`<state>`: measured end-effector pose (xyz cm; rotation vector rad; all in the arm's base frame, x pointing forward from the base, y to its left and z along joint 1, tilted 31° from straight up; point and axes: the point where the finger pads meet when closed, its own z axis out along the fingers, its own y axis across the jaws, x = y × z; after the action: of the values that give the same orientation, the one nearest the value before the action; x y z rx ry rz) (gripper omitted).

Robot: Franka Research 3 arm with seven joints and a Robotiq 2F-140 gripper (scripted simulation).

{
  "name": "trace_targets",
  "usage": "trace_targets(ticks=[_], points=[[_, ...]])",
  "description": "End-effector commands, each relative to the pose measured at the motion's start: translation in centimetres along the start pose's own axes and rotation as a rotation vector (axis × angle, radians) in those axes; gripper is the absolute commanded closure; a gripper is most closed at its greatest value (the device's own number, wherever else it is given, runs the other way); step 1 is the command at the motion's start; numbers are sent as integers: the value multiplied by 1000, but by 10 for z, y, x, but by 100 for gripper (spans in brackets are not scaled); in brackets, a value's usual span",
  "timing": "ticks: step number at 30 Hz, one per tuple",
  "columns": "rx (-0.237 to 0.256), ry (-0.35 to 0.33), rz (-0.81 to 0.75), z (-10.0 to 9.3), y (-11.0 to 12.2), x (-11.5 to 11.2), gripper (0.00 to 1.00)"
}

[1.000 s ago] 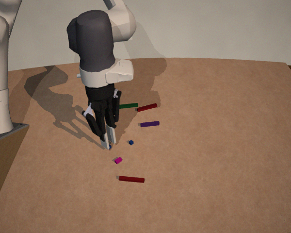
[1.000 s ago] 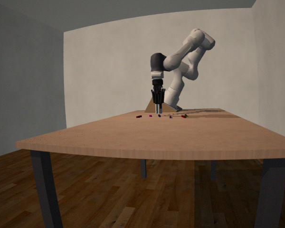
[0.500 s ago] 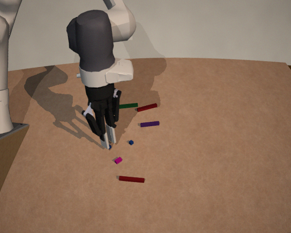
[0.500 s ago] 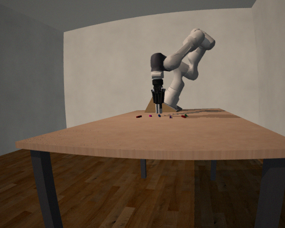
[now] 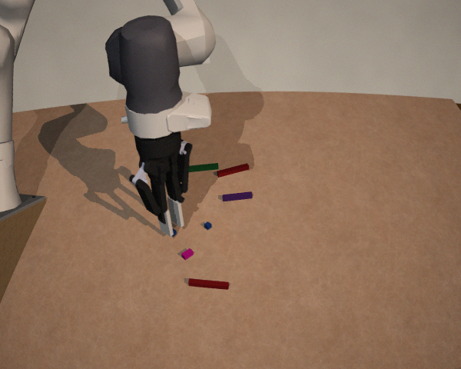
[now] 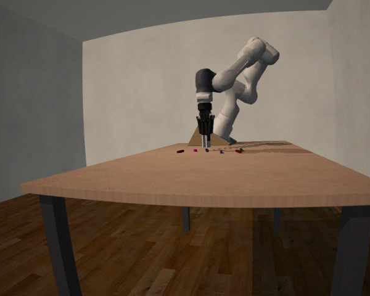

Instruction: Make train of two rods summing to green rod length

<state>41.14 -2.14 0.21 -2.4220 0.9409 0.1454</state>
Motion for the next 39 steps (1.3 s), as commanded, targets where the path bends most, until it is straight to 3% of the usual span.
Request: trace_targets(ticks=[1,26,39], points=[[-1,2,-1,0,0,0,85],[-1,2,-1,2,0,0,85],[-1,2,-1,14,0,0,85]])
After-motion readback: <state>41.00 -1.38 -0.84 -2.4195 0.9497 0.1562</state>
